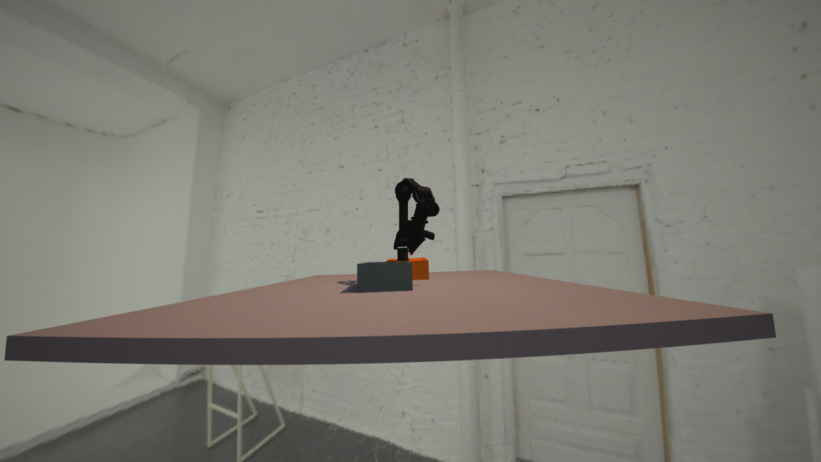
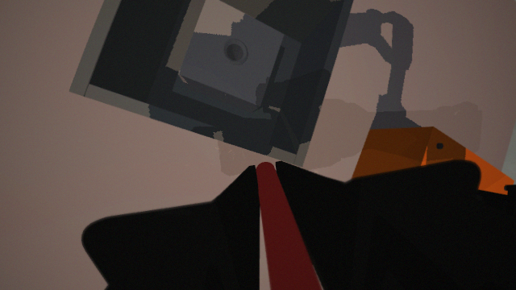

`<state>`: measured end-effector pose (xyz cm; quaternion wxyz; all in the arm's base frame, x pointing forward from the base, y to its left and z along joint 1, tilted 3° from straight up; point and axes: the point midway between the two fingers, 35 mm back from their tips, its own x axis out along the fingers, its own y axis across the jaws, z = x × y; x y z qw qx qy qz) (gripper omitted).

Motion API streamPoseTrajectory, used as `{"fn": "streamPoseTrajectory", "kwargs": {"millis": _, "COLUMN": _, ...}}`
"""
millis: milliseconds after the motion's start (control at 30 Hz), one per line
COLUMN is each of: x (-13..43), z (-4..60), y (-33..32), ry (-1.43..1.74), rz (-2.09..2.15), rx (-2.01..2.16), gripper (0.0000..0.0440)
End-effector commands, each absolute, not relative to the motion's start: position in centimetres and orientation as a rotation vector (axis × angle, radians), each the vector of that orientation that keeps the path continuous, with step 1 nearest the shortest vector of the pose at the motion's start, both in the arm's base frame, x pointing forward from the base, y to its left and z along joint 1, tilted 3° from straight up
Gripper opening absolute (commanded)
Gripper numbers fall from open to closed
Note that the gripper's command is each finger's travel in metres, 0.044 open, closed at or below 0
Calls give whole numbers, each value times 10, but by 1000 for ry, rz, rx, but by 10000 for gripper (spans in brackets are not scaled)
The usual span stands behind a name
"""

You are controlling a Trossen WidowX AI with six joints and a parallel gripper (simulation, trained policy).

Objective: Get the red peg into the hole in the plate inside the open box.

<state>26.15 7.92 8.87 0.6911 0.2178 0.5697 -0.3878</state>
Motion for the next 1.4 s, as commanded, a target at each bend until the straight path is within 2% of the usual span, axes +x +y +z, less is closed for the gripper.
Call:
{"fn": "streamPoseTrajectory", "kwargs": {"millis": 0, "x": 275, "z": 94, "y": 67, "ry": 1244, "rz": -880, "rx": 515, "gripper": 0}}
{"fn": "streamPoseTrajectory", "kwargs": {"millis": 567, "x": 324, "z": 79, "y": 1, "ry": 1231, "rz": -886, "rx": 568, "gripper": 0}}
{"fn": "streamPoseTrajectory", "kwargs": {"millis": 967, "x": 337, "z": 46, "y": -21, "ry": 1311, "rz": -796, "rx": 551, "gripper": 5}}
{"fn": "streamPoseTrajectory", "kwargs": {"millis": 1033, "x": 336, "z": 39, "y": -21, "ry": 1335, "rz": -779, "rx": 545, "gripper": 32}}
{"fn": "streamPoseTrajectory", "kwargs": {"millis": 1200, "x": 337, "z": 25, "y": -23, "ry": 1375, "rz": -754, "rx": 547, "gripper": 146}}
{"fn": "streamPoseTrajectory", "kwargs": {"millis": 1267, "x": 341, "z": 25, "y": -27, "ry": 1379, "rz": -737, "rx": 536, "gripper": 155}}
{"fn": "streamPoseTrajectory", "kwargs": {"millis": 1367, "x": 347, "z": 26, "y": -30, "ry": 1389, "rz": -728, "rx": 548, "gripper": 227}}
